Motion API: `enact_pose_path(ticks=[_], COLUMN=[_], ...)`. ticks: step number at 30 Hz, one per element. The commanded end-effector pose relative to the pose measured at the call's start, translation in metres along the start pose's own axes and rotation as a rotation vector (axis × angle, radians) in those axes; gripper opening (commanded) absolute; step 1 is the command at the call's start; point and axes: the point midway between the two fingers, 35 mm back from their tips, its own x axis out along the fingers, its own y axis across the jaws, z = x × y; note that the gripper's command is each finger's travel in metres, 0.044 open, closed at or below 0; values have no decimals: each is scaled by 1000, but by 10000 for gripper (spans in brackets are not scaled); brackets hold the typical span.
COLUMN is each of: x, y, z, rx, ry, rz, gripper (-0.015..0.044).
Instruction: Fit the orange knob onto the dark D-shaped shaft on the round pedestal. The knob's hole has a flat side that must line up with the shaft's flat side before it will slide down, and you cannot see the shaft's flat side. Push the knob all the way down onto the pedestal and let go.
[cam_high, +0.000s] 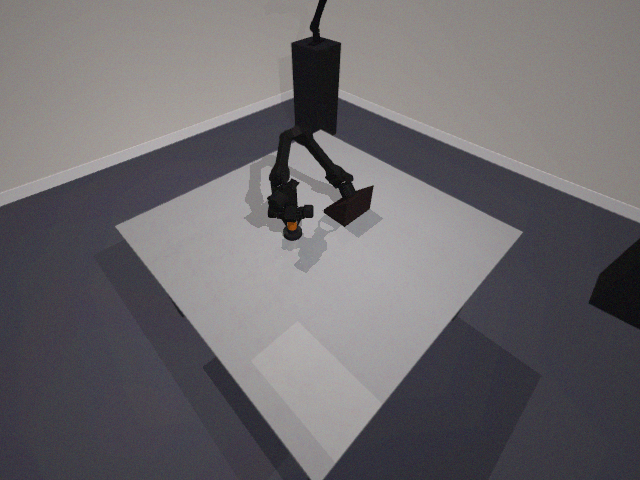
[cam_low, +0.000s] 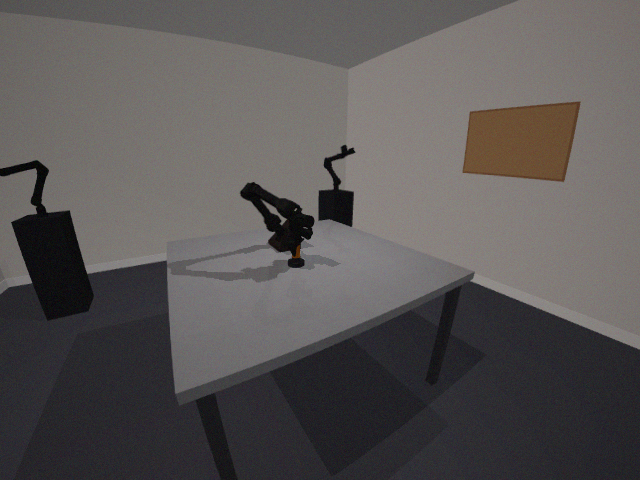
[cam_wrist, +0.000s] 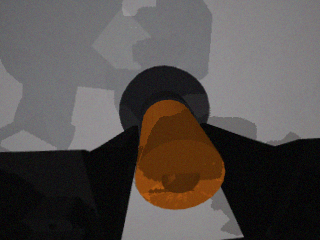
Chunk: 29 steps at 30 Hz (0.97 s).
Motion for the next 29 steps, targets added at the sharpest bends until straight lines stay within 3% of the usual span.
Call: enact_pose_path(ticks=[1,6,13,20,29], x=[0,0,-3,-94,-96], y=[0,0,0,1,0], z=[0,0,1,1,2], rx=[0,0,0,-1,-1], ry=[0,0,-1,-2,-2], rz=[0,0,0,4,4], gripper=[315,440,440,440,440])
